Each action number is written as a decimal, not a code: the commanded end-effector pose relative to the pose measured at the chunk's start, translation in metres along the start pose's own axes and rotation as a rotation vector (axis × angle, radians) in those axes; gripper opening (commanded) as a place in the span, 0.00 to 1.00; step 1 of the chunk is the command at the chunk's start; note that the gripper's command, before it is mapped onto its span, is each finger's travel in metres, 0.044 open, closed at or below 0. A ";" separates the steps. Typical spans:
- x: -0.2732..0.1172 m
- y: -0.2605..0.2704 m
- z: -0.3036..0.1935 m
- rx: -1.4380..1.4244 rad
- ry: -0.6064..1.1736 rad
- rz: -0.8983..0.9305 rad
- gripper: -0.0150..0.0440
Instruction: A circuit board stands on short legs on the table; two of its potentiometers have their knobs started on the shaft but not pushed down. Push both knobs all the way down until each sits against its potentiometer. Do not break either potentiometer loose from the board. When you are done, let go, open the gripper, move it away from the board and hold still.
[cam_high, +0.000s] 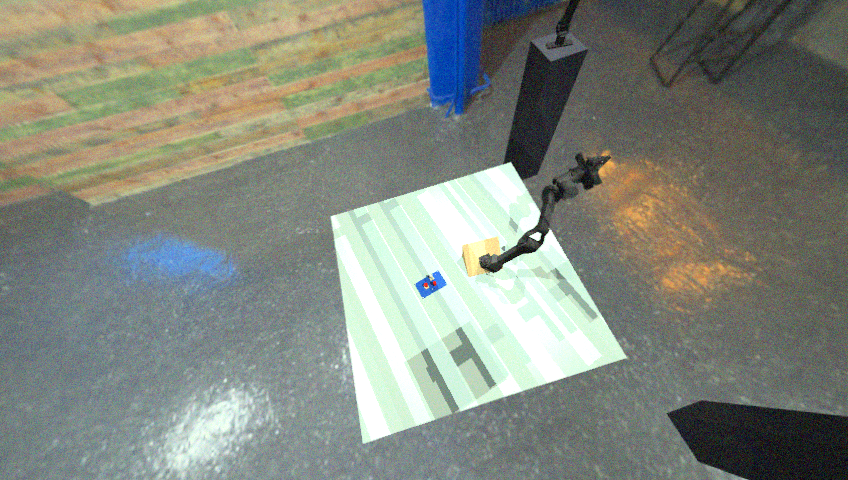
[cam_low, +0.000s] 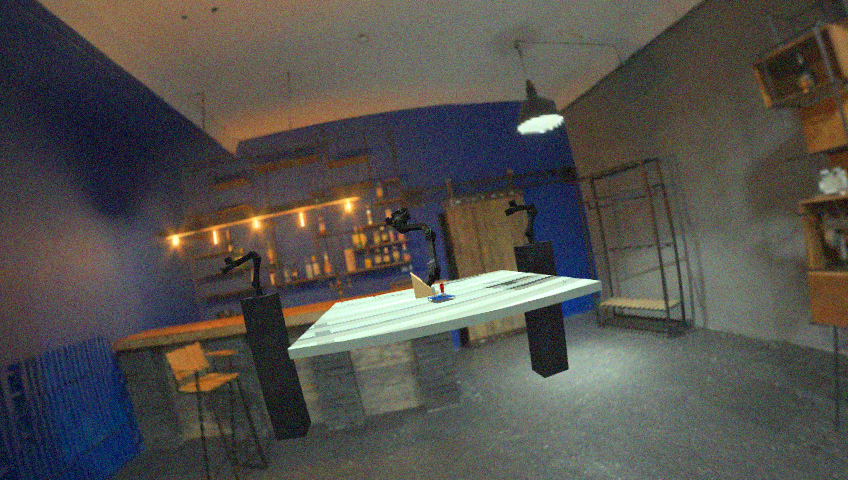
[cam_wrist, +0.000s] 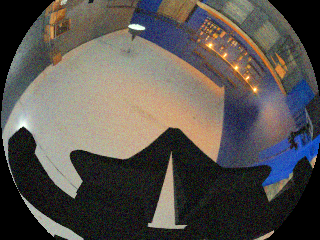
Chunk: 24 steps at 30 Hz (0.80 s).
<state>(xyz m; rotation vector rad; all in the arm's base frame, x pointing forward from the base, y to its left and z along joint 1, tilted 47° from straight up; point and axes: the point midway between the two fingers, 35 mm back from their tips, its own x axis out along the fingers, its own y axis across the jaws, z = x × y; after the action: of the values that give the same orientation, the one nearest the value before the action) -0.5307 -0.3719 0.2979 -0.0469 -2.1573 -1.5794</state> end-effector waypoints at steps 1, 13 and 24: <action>-0.012 -0.014 -0.029 -0.109 0.068 -0.068 0.25; -0.054 -0.048 -0.108 -0.404 0.290 -0.202 0.25; -0.109 -0.075 -0.169 -0.673 0.526 -0.281 0.25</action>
<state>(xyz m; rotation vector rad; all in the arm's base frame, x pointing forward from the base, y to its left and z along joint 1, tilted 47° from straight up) -0.4169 -0.5128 0.2396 0.3776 -1.3517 -2.0836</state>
